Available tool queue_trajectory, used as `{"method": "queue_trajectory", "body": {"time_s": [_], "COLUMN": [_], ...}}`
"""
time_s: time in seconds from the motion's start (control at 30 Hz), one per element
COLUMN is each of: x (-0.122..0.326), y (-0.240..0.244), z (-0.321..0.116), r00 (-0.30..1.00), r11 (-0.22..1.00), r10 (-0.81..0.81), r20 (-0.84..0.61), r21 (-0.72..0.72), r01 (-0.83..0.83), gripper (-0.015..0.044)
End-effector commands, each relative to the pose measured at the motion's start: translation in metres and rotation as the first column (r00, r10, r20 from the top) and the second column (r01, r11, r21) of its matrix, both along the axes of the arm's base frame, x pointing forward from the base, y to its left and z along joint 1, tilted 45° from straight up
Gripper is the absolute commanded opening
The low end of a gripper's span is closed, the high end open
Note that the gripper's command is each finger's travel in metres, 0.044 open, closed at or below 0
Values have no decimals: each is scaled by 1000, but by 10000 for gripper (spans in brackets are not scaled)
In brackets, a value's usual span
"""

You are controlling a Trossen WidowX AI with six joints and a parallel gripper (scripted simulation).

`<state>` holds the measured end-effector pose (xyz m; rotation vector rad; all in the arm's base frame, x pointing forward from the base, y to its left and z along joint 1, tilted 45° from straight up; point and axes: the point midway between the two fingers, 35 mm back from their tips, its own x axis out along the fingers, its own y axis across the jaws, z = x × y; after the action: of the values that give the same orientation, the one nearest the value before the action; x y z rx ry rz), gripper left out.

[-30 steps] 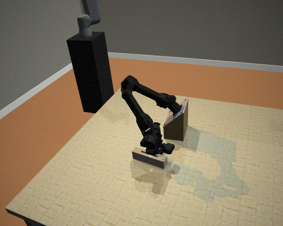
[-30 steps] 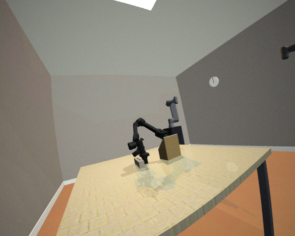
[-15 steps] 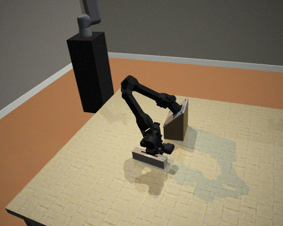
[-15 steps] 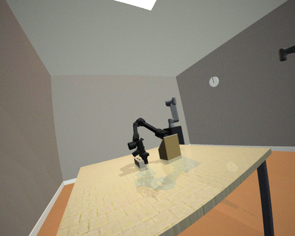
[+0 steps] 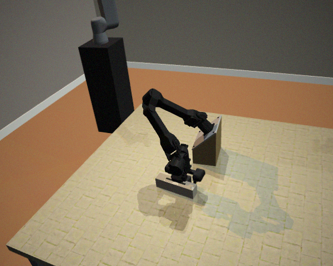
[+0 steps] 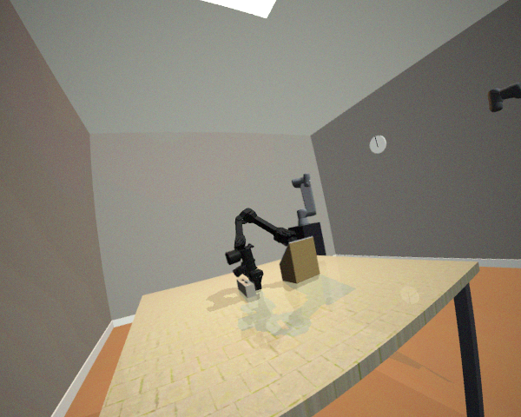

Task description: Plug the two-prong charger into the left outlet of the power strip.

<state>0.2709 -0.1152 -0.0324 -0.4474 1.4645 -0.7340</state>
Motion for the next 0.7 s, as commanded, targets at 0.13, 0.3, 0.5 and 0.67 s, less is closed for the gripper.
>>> {"method": "queue_trajectory", "body": {"time_s": [0.13, 0.3, 0.5, 0.67], "x": [-2, -4, -6, -7], "y": [0, 0, 1, 1], "z": [0, -1, -1, -1], "r00": [1000, 1000, 1000, 1000], "r11": [1000, 1000, 1000, 1000], "r10": [1, 2, 2, 3], "r20": [6, 9, 13, 17], "r21": [-2, -3, -3, -4], "r01": [-1, -2, -2, -3], "gripper": [440, 440, 440, 440]}}
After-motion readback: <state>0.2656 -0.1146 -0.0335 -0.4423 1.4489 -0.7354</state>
